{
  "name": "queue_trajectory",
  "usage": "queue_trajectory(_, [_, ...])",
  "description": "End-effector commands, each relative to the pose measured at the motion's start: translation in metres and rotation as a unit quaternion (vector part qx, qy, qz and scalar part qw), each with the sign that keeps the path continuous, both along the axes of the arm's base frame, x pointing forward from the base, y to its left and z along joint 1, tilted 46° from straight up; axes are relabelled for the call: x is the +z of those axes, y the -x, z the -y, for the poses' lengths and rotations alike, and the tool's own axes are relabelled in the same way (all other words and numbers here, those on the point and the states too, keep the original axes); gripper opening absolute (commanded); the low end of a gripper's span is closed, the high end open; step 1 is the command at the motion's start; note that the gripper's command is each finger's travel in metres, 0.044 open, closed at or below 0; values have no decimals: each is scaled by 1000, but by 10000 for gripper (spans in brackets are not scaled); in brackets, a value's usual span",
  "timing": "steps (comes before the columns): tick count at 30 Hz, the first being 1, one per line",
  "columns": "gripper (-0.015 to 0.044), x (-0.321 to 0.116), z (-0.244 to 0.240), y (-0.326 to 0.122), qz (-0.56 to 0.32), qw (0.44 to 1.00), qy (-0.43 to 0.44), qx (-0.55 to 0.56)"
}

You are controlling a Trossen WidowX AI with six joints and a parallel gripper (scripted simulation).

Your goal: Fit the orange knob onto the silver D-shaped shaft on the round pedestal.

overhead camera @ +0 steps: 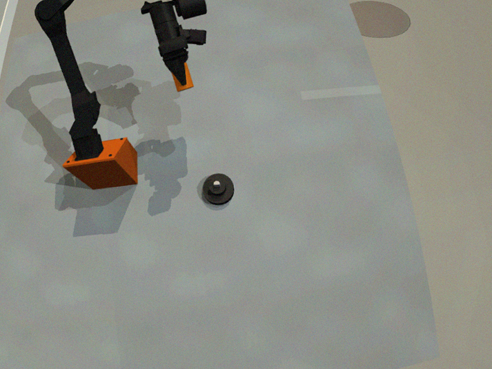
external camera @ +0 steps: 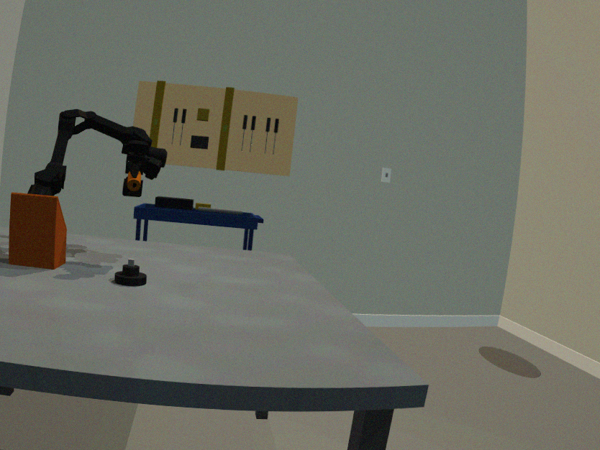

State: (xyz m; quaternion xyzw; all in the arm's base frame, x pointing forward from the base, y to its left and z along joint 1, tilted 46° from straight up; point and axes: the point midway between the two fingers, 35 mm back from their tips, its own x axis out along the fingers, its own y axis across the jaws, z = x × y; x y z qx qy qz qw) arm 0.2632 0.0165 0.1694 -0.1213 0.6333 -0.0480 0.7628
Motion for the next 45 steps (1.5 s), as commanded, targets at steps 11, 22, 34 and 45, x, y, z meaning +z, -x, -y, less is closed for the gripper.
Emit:
queue_trajectory(11, [0, -14, -6, -1, -8, 998, -60, 7])
queue_trajectory(22, [0, -36, -17, -4, -26, 979, -200, 31])
queue_trajectory(34, [0, -59, -28, -7, -44, 937, -343, 56])
queue_trajectory(45, [0, -82, -39, -9, -60, 878, -469, 78])
